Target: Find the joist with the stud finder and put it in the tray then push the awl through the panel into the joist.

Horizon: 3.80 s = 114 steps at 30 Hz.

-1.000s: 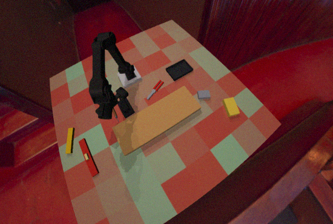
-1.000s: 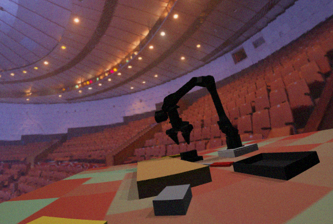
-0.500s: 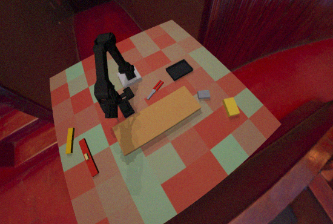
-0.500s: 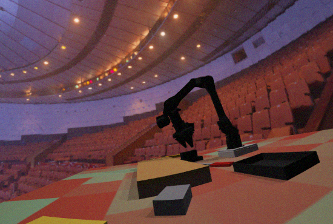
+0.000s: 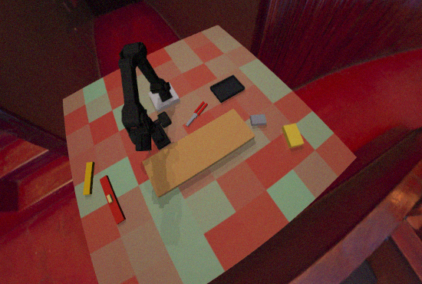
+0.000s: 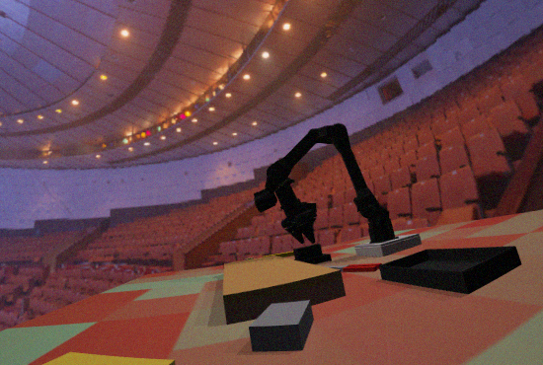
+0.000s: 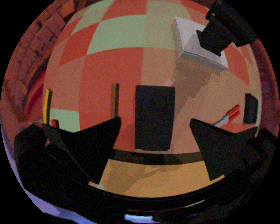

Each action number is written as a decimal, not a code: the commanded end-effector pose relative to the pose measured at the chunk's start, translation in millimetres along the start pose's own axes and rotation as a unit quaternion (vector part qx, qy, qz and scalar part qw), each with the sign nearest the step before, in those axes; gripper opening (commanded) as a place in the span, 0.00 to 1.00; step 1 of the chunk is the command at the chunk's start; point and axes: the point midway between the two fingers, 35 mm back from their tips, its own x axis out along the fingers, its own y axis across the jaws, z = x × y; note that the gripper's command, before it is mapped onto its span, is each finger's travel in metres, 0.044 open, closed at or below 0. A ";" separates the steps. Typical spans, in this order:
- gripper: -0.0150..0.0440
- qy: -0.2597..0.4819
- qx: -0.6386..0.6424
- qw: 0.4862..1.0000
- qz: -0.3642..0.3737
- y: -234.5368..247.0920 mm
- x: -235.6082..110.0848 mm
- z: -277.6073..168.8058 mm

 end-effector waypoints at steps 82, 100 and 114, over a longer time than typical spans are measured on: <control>0.25 0.006 -0.040 0.999 -0.003 0.6 -58.9 12.9; 0.25 0.059 -0.333 0.941 0.017 13.2 -68.0 -18.5; 0.25 0.090 -0.542 0.834 0.054 23.6 -76.4 -42.6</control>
